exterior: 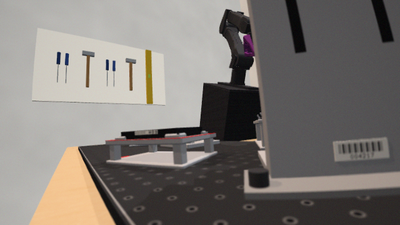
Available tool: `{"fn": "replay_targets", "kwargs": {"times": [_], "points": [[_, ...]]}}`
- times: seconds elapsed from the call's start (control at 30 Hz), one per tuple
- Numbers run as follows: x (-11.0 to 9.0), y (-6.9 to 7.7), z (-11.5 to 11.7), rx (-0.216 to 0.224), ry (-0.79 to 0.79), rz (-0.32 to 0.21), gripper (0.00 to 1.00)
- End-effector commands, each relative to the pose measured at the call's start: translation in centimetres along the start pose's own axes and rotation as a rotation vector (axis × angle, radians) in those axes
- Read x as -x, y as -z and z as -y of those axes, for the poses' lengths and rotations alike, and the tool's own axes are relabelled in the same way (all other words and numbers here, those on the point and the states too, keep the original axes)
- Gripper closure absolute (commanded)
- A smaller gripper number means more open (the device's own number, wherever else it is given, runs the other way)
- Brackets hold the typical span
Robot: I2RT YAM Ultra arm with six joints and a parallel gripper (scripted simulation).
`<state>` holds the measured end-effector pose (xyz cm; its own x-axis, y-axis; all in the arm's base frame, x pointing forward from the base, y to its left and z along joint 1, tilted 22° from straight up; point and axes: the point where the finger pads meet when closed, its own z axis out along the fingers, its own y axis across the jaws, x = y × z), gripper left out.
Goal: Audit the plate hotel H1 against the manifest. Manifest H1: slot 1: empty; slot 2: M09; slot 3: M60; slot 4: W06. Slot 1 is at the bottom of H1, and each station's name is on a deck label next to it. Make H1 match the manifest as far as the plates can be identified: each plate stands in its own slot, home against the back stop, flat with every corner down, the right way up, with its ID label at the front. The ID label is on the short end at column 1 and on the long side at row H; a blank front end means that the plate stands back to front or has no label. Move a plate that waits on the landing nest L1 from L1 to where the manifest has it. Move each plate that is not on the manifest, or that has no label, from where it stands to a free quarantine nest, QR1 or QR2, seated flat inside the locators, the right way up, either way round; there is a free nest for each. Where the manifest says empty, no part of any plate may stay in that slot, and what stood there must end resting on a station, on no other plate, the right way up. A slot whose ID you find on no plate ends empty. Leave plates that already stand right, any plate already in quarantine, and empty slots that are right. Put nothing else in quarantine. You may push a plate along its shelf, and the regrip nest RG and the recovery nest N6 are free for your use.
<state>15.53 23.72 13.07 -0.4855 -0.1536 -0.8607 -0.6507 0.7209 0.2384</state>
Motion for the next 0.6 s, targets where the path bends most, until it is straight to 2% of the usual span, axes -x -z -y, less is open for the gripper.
{"fn": "replay_targets", "kwargs": {"times": [0.0, 0.13, 0.57], "points": [[0.17, 0.29, 0.23, -0.015, -0.006, 0.012, 0.14], [-0.29, 0.57, 0.23, -0.015, -0.006, 0.012, 0.14], [-0.69, 0.19, 0.23, -0.015, -0.006, 0.012, 0.14]]}}
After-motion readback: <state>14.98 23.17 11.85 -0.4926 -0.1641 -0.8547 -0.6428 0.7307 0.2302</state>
